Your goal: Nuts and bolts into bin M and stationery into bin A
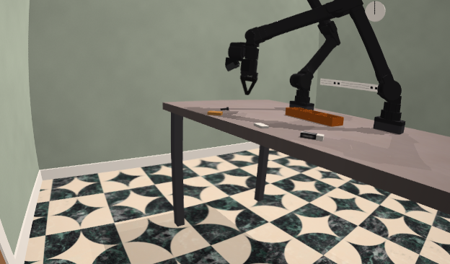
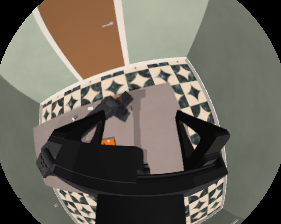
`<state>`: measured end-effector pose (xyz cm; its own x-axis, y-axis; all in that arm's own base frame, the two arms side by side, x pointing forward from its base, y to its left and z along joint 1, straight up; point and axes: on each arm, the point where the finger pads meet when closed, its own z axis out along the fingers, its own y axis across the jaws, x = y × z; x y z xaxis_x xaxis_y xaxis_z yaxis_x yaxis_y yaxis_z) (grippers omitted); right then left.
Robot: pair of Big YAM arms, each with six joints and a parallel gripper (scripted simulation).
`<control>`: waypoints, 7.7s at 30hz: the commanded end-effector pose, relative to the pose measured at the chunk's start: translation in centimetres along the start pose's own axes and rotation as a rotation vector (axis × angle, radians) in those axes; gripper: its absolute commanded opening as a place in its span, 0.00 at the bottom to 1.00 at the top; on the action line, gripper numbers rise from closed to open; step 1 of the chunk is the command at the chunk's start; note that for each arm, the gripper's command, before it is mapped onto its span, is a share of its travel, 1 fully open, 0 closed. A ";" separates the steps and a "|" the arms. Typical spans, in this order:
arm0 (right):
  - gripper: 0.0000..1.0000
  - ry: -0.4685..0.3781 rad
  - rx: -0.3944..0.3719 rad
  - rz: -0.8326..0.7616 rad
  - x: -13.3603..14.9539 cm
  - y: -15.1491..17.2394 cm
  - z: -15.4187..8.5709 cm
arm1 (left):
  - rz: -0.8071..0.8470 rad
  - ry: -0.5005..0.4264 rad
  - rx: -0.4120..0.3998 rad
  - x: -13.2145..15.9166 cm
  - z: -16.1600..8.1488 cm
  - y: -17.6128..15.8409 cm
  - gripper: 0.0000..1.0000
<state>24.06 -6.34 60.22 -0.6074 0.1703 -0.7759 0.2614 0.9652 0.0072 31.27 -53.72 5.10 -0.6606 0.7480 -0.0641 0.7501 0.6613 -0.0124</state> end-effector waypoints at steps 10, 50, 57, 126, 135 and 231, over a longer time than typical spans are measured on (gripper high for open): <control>1.00 0.001 0.002 -0.007 0.3 -0.2 -0.5 | -0.393 -0.007 -0.001 -9.6 -0.4 0.8 0.29; 1.00 0.001 0.002 -0.007 0.3 -0.2 -0.5 | -0.662 0.044 -0.025 -10.3 1.2 1.1 0.29; 1.00 0.001 0.002 -0.007 0.3 -0.2 -0.5 | -0.648 0.031 -0.017 -10.6 0.7 0.0 0.29; 1.00 0.001 0.002 -0.007 0.3 -0.2 -0.5 | -0.651 0.029 -0.016 -10.7 6.3 0.0 0.29; 1.00 0.001 0.002 -0.007 0.3 -0.2 -0.5 | -0.651 0.020 -0.011 -10.0 4.8 0.2 0.29; 1.00 0.001 0.002 -0.007 0.3 -0.2 -0.5 | -0.652 0.021 -0.012 -10.9 0.6 0.8 0.10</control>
<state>24.06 -6.34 60.22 -0.6074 0.1703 -0.7759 0.2614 0.9652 0.0072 37.98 -60.52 3.55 -0.9810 0.1940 -0.0074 0.1940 0.9810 -0.0064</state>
